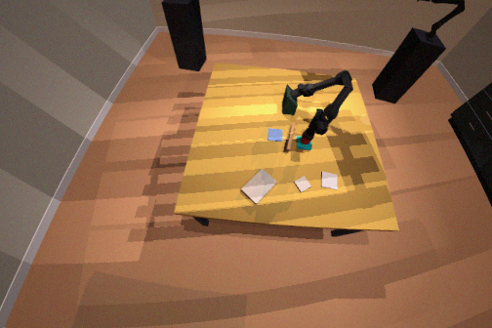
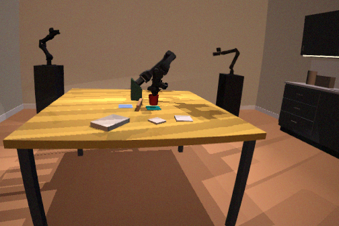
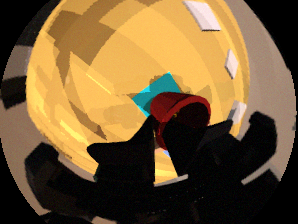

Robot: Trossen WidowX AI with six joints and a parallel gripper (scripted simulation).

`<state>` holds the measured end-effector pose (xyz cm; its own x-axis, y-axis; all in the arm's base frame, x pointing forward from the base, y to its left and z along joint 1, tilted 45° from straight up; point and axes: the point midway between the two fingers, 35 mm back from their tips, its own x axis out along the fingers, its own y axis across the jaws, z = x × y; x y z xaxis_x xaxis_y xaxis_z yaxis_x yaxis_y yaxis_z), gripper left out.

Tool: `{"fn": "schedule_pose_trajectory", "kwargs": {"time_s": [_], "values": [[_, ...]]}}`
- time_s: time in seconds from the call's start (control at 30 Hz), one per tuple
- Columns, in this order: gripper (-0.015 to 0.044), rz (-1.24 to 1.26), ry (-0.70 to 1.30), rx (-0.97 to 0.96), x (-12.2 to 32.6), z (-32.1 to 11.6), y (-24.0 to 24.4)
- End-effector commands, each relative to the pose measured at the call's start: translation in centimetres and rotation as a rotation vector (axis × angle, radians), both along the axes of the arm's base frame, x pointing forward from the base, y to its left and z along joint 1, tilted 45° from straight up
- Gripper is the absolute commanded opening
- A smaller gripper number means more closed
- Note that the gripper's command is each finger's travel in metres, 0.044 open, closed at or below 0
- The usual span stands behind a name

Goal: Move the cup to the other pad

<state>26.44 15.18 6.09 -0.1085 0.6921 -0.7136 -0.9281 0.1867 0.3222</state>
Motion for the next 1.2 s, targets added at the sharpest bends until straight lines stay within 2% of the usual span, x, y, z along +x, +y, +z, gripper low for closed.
{"fn": "schedule_pose_trajectory", "kwargs": {"time_s": [0.0, 0.8, 0.97, 1.17], "values": [[0.0000, -0.003, 0.006, 0.005, -0.16, -0.48, 0.49], [0.0000, 0.001, 0.001, 0.002, -0.32, -1.16, 1.23], [0.0128, 0.001, 0.001, 0.002, -0.32, -1.16, 1.23], [0.0128, 0.001, 0.001, 0.002, -0.32, -1.16, 1.23]]}}
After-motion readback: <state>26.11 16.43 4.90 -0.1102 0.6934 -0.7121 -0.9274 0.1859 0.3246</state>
